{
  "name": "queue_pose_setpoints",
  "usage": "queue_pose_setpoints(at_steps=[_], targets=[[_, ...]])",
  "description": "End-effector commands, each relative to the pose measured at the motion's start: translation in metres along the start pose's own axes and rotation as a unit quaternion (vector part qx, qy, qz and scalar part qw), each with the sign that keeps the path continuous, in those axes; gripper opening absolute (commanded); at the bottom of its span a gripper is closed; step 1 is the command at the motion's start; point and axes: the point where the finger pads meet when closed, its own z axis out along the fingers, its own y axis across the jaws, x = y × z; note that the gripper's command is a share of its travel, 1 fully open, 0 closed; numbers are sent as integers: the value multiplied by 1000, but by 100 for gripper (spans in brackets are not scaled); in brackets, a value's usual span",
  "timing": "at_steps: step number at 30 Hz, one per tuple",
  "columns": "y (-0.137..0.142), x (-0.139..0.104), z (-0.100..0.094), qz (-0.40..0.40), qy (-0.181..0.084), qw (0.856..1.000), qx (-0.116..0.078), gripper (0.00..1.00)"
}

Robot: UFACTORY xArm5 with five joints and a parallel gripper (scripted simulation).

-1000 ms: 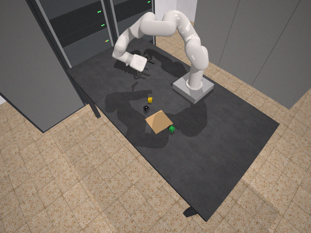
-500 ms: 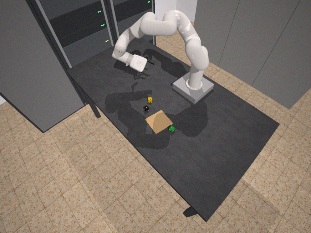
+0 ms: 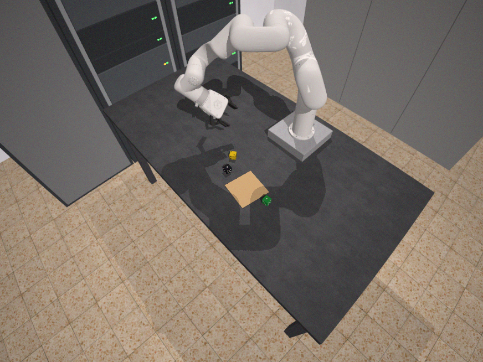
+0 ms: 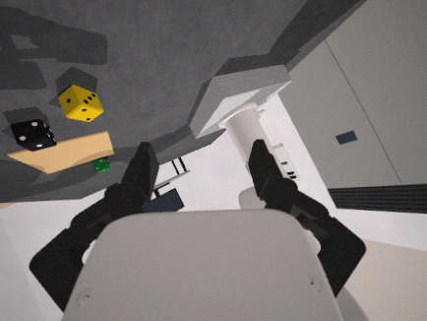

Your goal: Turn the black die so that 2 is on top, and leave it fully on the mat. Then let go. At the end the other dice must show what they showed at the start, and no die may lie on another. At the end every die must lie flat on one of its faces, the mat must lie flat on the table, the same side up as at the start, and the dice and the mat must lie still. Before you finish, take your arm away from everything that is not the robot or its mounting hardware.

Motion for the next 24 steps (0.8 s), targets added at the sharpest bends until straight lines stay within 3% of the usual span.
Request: queue_pose_setpoints(at_steps=[1, 2, 10, 12, 14, 24], targets=[[-22, -5, -3, -41, 74, 996, 27, 100], [-23, -5, -3, -42, 75, 996, 27, 100], [-49, -15, -7, -99, 158, 981, 54, 100], [-49, -15, -7, -99, 158, 981, 54, 100], [-61, -20, -9, -125, 193, 971, 65, 100], [-86, -38, -16, -187, 275, 939, 93, 100]])
